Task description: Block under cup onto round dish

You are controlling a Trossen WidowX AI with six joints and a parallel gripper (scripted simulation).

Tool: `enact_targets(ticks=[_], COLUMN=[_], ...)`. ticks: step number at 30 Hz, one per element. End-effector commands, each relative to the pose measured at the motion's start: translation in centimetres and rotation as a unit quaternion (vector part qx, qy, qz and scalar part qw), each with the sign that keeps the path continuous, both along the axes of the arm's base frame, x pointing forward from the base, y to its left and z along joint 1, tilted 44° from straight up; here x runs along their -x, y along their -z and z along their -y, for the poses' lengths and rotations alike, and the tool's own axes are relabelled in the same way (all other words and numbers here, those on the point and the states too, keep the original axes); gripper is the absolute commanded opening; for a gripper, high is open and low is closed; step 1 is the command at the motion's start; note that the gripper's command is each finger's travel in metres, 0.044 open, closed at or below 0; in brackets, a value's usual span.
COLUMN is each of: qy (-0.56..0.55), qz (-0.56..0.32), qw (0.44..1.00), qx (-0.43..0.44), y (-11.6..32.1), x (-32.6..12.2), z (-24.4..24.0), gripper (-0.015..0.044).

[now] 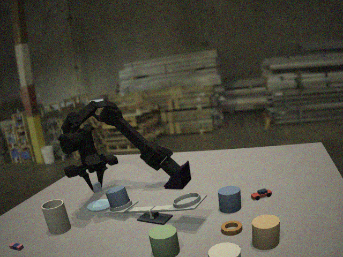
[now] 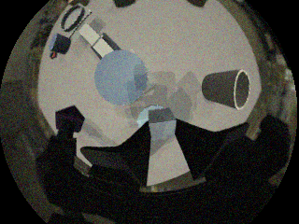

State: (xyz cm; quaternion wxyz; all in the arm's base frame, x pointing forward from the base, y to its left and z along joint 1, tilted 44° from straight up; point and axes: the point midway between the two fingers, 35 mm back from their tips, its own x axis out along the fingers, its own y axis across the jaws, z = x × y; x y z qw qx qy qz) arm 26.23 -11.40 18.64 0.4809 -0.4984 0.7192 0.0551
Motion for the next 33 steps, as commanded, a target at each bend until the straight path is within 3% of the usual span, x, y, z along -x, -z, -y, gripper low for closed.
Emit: enact_targets(ticks=[1,33], qy=[0.004,0.007], qz=[-0.006,-0.008], qw=[1.0,1.0], qx=[0.015,0.021], y=[-0.9,2.4], x=[2.6,3.8], z=[2.2,6.3], gripper=[0.0,0.0])
